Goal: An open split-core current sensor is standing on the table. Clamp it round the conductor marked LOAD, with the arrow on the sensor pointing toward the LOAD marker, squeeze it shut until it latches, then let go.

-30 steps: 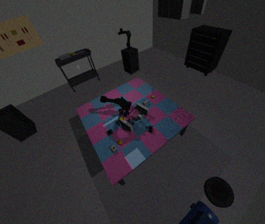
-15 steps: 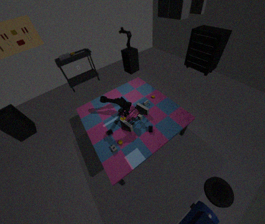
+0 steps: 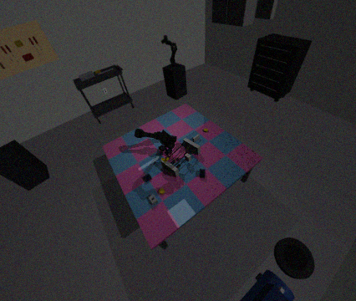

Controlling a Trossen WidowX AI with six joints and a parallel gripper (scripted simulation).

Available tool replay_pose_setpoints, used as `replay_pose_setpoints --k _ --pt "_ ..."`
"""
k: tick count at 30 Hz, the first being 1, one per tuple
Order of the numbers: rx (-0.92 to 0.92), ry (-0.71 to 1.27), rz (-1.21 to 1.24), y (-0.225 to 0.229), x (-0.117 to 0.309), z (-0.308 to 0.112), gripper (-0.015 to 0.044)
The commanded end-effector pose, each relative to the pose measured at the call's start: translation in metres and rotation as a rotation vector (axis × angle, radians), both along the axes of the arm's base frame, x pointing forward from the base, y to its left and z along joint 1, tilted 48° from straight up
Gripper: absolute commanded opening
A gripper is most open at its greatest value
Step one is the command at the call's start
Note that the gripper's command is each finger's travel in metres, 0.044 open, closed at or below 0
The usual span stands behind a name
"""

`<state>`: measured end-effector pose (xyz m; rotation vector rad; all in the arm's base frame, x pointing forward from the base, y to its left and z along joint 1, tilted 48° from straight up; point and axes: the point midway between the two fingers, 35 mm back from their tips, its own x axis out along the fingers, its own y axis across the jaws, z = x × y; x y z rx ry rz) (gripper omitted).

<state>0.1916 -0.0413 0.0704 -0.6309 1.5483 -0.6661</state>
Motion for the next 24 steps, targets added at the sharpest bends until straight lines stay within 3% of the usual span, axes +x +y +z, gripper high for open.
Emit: replay_pose_setpoints --k 1,15,24 --pt "0.01 -0.016 0.003 0.015 0.006 0.012 0.0" --pt "0.002 0.002 0.018 0.05 0.005 0.046 0.0" --pt "0.018 0.173 0.236 0.054 0.005 0.05 0.0"
